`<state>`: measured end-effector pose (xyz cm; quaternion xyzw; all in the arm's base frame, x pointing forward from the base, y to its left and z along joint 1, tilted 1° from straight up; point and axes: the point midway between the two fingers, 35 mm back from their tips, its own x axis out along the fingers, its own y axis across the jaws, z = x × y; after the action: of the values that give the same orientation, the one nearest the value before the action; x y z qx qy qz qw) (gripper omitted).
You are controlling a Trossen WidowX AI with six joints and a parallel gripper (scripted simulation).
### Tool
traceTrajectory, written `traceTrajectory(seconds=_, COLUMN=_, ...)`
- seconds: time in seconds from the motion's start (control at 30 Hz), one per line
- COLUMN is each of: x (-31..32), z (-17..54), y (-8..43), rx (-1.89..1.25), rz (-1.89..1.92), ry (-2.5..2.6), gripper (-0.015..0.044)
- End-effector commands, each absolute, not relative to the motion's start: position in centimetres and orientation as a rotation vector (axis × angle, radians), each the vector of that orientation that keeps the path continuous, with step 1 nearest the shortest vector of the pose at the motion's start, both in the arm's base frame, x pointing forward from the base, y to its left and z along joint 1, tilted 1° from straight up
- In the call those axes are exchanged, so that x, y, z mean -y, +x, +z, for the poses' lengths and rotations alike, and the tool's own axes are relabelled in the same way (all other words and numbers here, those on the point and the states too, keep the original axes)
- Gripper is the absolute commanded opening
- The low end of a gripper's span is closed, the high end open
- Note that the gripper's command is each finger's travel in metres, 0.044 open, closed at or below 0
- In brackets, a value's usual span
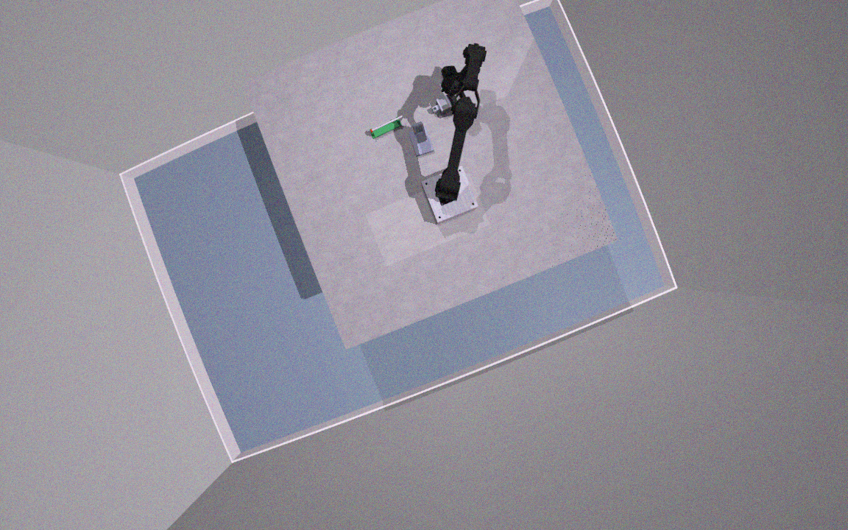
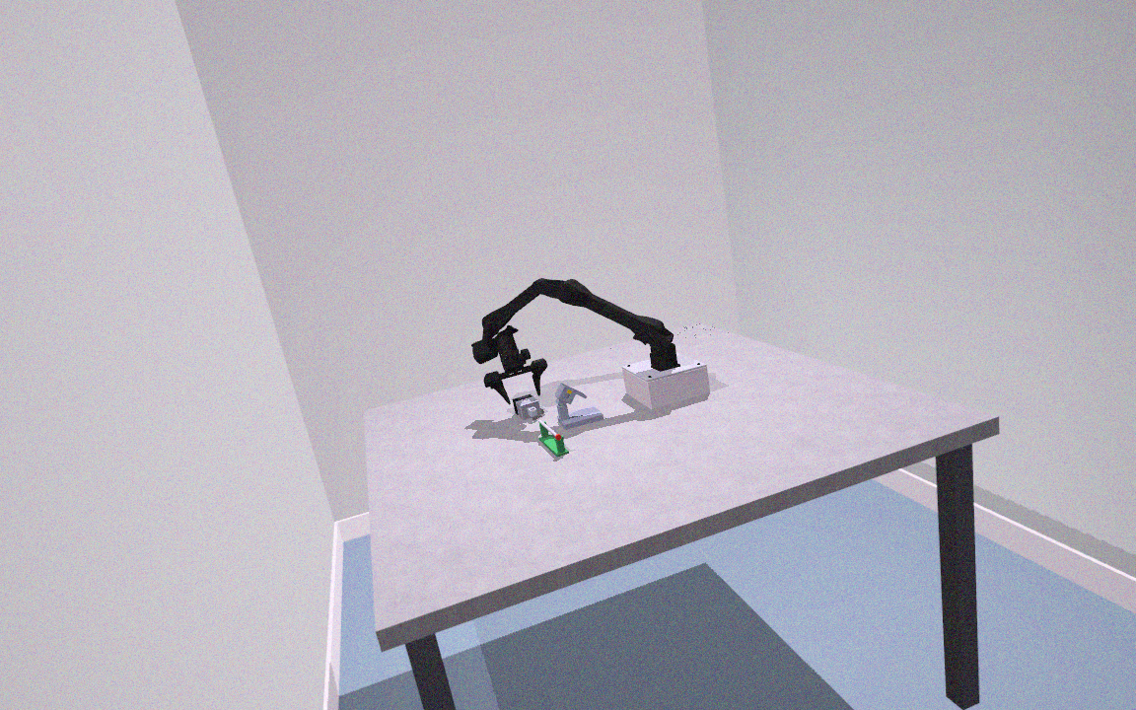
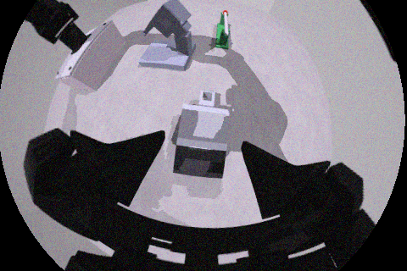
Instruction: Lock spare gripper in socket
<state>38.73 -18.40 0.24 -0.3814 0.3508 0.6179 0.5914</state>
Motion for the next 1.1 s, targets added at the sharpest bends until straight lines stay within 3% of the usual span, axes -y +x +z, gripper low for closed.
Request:
traceTrajectory(seconds=0.0, x=18.4, z=-0.7, y=38.7, rx=-0.812, rz=1.442, ry=-0.882, gripper=0.0440)
traceTrajectory(seconds=0.8, x=18.4, z=-3.7, y=38.6, rx=-0.812, rz=1.442, ry=-0.882, gripper=0.0440)
traceTrajectory(seconds=1.07, x=18.4, z=-3.7, y=38.6, rx=-0.812, rz=1.442, ry=-0.882, gripper=0.0250)
